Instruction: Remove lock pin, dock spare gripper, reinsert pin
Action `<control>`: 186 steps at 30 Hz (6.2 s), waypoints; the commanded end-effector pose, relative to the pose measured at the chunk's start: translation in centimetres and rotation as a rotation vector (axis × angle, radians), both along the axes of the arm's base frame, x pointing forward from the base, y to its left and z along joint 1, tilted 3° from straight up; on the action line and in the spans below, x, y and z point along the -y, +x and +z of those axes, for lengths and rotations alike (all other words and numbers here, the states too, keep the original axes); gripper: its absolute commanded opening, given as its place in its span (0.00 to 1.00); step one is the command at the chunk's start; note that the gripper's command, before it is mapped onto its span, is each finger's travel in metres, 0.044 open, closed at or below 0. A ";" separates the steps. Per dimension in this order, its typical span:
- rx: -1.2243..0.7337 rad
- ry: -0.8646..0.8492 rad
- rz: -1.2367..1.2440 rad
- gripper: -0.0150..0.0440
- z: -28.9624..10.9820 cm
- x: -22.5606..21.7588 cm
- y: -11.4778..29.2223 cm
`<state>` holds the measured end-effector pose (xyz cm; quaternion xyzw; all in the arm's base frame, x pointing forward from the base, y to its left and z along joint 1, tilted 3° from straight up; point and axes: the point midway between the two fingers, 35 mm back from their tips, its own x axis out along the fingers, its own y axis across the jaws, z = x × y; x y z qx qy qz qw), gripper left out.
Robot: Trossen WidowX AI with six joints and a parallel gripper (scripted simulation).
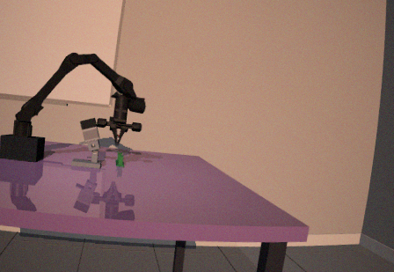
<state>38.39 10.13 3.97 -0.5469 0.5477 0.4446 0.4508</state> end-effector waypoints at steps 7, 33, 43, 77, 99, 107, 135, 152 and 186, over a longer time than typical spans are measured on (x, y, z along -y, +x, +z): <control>0.006 0.007 -0.006 0.25 1.0 -0.5 -2.8; -0.009 0.010 -0.010 0.25 1.2 -0.5 -9.2; -0.015 0.012 -0.011 0.25 -3.3 -0.8 -9.2; -0.024 0.013 -0.014 0.25 -3.4 1.4 -9.2; -0.030 0.013 -0.013 0.25 -3.5 2.8 -9.2; -0.032 0.014 -0.013 0.25 -3.6 3.3 -9.2; -0.041 0.014 -0.013 0.25 -3.7 5.1 -9.3; -0.047 0.015 -0.013 0.25 -3.7 6.0 -9.3; -0.072 0.009 -0.004 0.59 -0.8 3.7 -9.8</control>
